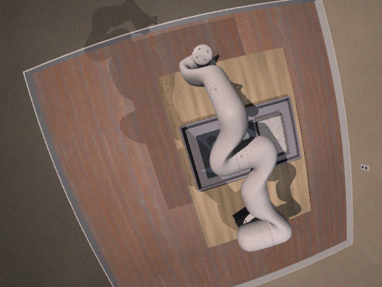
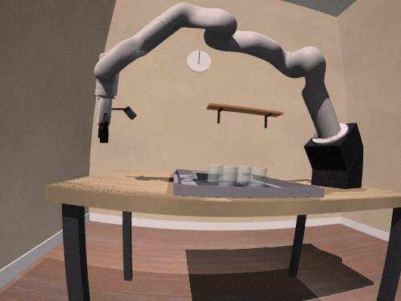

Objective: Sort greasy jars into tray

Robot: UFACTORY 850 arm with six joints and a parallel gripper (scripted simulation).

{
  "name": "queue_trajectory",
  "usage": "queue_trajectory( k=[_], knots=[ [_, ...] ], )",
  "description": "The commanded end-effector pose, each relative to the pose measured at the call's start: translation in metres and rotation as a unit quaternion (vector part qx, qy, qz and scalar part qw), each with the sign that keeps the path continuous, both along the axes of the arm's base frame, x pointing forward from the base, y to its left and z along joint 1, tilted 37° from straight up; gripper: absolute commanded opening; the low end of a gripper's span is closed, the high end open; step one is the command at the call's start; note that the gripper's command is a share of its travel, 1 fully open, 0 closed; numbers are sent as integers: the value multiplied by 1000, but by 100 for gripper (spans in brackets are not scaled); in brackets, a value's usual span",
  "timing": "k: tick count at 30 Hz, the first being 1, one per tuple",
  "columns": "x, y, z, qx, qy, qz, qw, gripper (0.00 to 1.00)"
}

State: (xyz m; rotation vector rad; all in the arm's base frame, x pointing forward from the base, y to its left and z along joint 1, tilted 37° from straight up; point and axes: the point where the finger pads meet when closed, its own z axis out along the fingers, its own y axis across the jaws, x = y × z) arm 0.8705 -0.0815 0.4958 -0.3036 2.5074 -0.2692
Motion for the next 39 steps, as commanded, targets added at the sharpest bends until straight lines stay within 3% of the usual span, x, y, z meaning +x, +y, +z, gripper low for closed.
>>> queue_trajectory(
  k=[1, 34, 35, 39],
  knots=[
    [0, 0, 2, 0, -1, 0, 1000, 100],
    [0, 0, 2, 0, -1, 0, 1000, 100],
    [-27, 1, -11, -42, -2, 62, 997, 100],
    [-27, 1, -11, -42, -2, 62, 997, 100]
  ],
)
